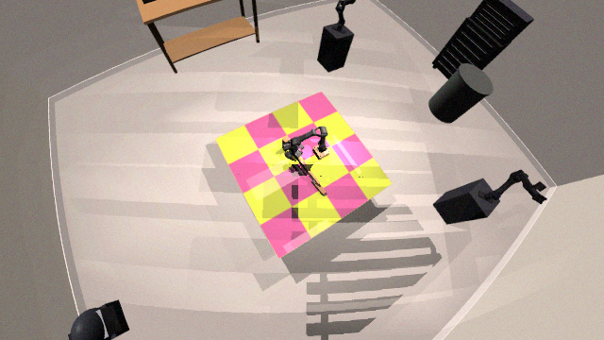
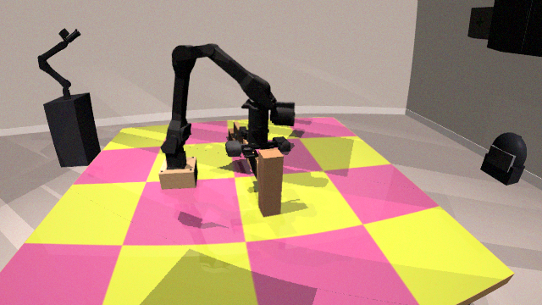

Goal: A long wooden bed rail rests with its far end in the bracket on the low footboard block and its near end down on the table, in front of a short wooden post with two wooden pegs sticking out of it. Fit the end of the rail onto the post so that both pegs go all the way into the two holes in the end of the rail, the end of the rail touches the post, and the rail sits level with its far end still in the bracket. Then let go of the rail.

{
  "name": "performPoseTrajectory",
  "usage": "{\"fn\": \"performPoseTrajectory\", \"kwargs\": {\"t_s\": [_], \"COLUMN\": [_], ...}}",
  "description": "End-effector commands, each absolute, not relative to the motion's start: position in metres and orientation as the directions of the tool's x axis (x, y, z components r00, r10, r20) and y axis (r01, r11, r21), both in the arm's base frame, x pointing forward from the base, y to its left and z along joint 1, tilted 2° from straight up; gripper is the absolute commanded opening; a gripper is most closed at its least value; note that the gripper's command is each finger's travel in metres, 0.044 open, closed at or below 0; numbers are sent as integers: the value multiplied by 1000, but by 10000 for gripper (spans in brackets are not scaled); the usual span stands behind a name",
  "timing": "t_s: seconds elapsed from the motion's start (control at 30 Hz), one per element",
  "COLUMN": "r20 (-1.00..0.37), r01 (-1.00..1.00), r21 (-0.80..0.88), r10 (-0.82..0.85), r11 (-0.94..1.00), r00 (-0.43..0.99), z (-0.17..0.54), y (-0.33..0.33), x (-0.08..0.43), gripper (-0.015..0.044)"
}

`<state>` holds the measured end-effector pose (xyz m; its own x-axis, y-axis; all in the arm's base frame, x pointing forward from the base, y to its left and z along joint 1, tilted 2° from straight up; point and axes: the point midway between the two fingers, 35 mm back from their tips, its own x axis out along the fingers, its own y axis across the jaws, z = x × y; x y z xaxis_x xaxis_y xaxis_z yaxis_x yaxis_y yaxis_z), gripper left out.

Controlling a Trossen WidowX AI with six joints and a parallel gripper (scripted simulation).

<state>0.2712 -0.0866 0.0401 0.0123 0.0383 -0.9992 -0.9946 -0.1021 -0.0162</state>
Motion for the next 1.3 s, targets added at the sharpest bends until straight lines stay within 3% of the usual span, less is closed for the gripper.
{"fn": "performPoseTrajectory", "kwargs": {"t_s": [0.0, 1.27], "r20": [-999, -999], "r01": [-994, -994], "r21": [-25, -25], "r10": [33, 32], "r11": [-104, -104], "r00": [22, 22], "z": [43, 43], "y": [-90, -101], "x": [275, 277], "gripper": [0, 0]}}
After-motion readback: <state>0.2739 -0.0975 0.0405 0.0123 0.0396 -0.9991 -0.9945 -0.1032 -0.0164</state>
